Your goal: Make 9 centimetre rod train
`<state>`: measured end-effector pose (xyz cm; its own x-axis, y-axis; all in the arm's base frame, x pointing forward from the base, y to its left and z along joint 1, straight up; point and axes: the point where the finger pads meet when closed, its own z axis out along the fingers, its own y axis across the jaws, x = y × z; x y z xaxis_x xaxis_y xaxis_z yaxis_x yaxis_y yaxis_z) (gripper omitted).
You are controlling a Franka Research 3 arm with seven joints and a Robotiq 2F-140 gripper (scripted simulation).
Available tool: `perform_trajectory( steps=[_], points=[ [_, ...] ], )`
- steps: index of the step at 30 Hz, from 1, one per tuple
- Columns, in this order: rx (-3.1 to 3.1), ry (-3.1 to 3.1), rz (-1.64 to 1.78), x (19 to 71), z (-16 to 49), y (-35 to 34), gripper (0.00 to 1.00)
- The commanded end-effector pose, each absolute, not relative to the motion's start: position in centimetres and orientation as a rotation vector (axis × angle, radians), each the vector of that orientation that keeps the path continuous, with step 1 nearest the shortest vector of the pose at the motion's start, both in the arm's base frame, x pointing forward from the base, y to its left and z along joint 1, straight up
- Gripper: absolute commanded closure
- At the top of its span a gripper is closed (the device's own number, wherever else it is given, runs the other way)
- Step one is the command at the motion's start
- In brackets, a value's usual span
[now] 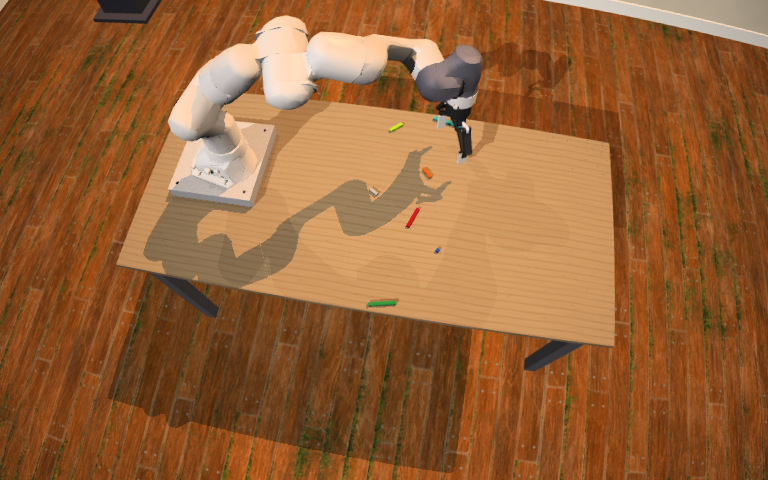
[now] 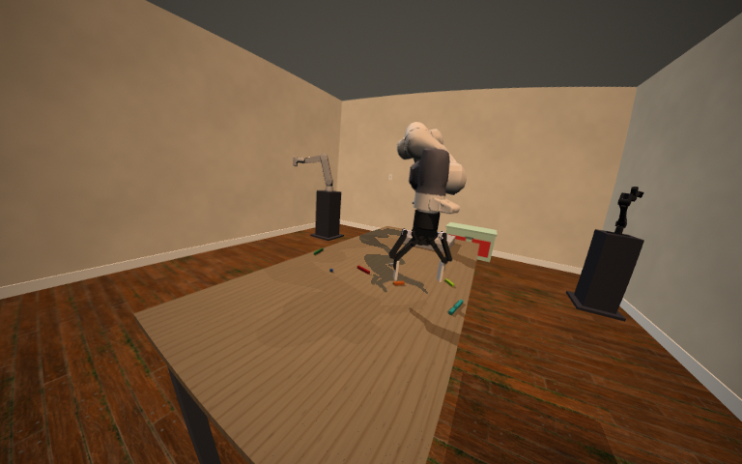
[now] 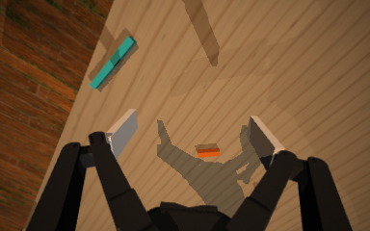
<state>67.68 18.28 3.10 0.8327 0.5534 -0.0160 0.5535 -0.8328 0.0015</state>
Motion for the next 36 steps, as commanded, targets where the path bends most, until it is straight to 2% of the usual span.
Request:
perform_trajectory(
  steps=[1, 36],
  points=[
    [3.067, 0.653, -0.008, 67.8, 3.1, 18.0, 0.00],
    [3.111, -0.372, -0.006, 68.1, 3.1, 11.7, 0.00]
  ],
)
